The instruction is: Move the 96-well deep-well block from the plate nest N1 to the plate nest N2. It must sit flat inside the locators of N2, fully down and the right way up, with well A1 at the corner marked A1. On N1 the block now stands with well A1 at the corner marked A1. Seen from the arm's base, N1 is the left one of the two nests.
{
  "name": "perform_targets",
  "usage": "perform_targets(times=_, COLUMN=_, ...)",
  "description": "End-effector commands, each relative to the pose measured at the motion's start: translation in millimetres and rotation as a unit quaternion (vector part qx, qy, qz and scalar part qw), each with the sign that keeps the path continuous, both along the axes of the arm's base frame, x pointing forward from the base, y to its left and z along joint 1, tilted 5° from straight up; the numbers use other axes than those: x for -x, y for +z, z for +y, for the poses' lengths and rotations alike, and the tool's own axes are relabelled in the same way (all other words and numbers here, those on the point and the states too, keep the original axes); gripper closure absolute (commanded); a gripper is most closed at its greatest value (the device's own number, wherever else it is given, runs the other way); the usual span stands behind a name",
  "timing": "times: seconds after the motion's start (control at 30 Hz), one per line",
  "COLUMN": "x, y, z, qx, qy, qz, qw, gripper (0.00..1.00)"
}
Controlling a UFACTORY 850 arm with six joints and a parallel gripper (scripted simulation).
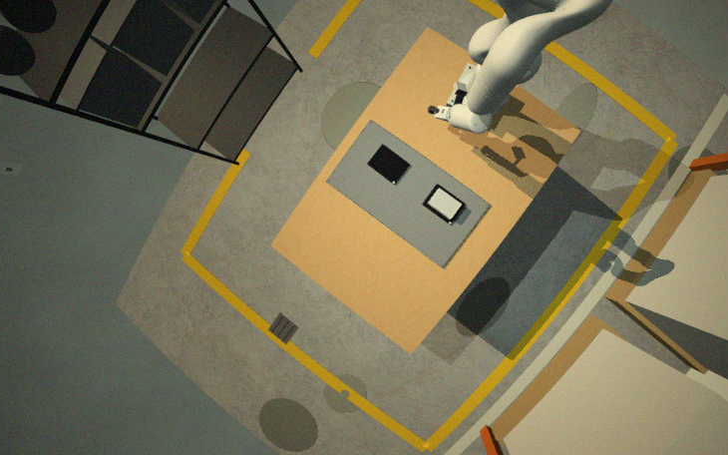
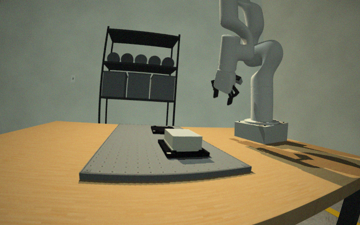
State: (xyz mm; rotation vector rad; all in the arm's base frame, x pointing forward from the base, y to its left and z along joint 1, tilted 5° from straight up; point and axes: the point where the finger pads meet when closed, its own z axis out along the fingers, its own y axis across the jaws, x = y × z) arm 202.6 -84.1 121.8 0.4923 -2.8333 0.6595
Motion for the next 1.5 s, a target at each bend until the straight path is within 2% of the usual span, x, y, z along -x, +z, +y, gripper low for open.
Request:
perform_targets(times=0.0, x=-0.4, y=0.2, z=0.0, qx=0.0, qy=0.0, qz=0.0, qw=1.0, gripper=0.0)
perform_targets(times=0.53, x=-0.4, y=0.2, z=0.0, qx=0.0, qy=0.0, qz=0.0, qw=1.0, gripper=0.0)
perform_targets(times=0.73, x=-23.5, y=-2.3, z=16.0, qx=-0.011, qy=-0.08, qz=-0.038, qw=0.996, gripper=0.0)
perform_targets(times=1.0, x=-54.5, y=-6.3, z=38.9, qx=-0.027, qy=-0.19, qz=-0.085, qw=0.978, gripper=0.0)
perform_targets(times=1.1, x=-58.2, y=-6.7, z=41.7, qx=-0.028, qy=-0.195, qz=-0.088, qw=0.977, gripper=0.0)
perform_targets(times=1.47, x=-97.8, y=-12.1, z=72.3, qx=-0.048, qy=-0.322, qz=-0.138, qw=0.935, gripper=0.0)
